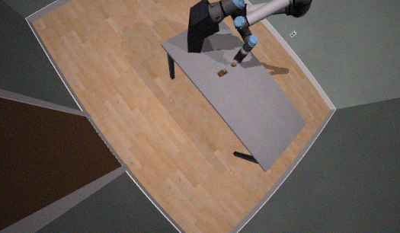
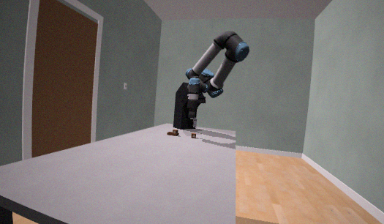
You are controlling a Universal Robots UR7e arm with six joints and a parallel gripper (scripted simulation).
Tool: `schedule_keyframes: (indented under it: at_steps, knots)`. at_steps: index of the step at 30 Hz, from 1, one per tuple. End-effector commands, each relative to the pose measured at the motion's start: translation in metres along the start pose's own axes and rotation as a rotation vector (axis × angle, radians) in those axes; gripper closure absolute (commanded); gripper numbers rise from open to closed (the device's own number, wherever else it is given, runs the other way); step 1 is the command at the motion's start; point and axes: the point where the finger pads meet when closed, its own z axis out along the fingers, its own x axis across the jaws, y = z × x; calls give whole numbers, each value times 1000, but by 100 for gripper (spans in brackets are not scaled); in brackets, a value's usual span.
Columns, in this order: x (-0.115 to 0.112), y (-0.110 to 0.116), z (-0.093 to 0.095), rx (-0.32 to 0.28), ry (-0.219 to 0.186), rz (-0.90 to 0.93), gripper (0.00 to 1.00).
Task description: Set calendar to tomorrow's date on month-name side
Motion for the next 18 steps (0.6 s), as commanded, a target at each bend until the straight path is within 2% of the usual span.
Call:
schedule_keyframes:
  at_steps: [1,18]
  knots:
    - [0,0,0,-2,1,0,0]
    - [0,0,0,-2,1,-7,0]
